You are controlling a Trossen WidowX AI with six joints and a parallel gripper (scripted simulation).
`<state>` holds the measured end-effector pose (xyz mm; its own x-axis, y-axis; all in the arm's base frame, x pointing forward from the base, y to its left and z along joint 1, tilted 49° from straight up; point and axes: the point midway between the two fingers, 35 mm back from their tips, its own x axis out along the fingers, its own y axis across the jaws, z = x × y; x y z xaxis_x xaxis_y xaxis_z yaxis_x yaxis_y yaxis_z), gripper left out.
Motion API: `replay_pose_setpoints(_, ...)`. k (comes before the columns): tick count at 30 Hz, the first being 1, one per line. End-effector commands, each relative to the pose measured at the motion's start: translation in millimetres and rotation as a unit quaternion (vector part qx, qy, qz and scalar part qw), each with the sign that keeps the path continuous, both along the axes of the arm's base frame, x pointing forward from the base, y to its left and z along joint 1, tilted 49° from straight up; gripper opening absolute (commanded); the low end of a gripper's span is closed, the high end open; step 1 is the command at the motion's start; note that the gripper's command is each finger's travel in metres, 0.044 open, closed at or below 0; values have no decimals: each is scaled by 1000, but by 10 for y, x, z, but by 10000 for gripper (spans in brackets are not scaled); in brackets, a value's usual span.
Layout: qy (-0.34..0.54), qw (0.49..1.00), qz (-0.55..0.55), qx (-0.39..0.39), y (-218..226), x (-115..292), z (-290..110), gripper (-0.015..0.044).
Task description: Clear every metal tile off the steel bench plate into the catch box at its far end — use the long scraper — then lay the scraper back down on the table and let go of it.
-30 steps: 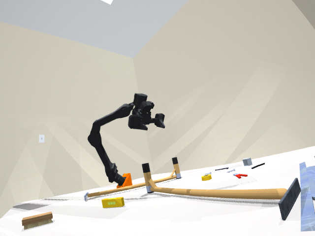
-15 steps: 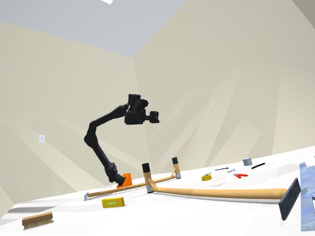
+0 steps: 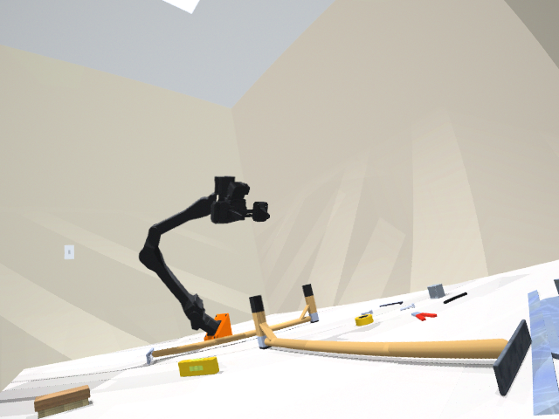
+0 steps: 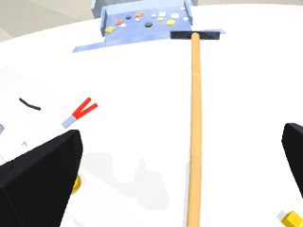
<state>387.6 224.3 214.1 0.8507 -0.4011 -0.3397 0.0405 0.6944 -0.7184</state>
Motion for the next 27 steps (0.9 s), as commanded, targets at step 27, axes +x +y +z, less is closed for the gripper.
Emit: replay_pose_setpoints(27,-46,994,100,-8,233,-812,220,440)
